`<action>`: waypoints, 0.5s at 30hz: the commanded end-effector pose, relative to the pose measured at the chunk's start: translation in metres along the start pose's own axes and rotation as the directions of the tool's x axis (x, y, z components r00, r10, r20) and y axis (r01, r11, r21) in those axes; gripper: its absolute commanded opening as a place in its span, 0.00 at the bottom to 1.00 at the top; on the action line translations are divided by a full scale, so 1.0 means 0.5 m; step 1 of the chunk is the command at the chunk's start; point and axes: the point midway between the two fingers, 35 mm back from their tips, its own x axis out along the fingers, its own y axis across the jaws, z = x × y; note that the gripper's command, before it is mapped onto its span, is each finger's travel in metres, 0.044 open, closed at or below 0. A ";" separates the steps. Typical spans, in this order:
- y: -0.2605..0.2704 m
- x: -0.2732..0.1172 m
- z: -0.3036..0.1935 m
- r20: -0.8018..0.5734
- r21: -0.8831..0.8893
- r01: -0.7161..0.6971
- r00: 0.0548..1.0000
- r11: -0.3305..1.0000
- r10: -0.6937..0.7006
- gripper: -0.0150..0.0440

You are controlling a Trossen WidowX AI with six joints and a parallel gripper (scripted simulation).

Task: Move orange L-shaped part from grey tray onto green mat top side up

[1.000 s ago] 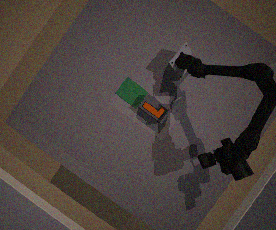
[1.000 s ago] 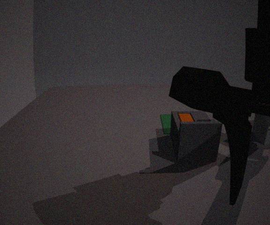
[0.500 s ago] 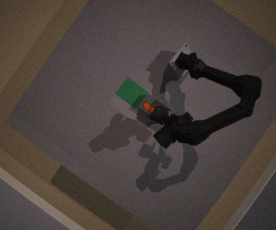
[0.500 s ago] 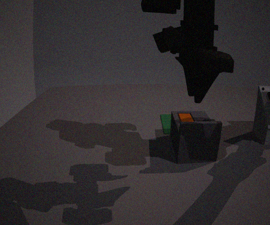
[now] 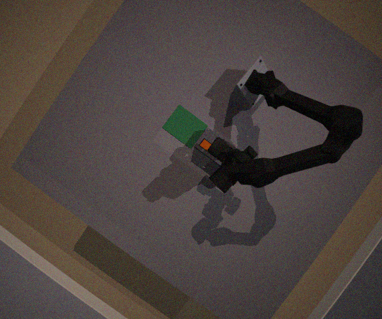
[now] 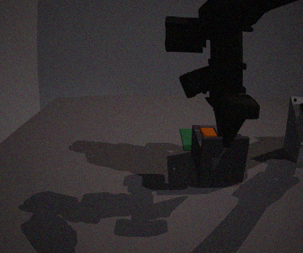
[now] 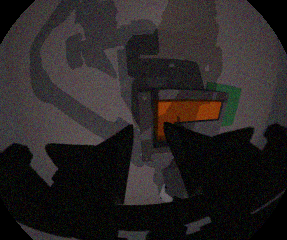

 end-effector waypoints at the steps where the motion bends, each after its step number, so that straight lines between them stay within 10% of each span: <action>1: -0.001 0.016 -0.001 0.009 0.008 -0.007 1.000 1.000 0.007 0.56; 15: -0.001 0.050 0.000 0.009 0.008 -0.006 1.000 1.000 0.006 0.56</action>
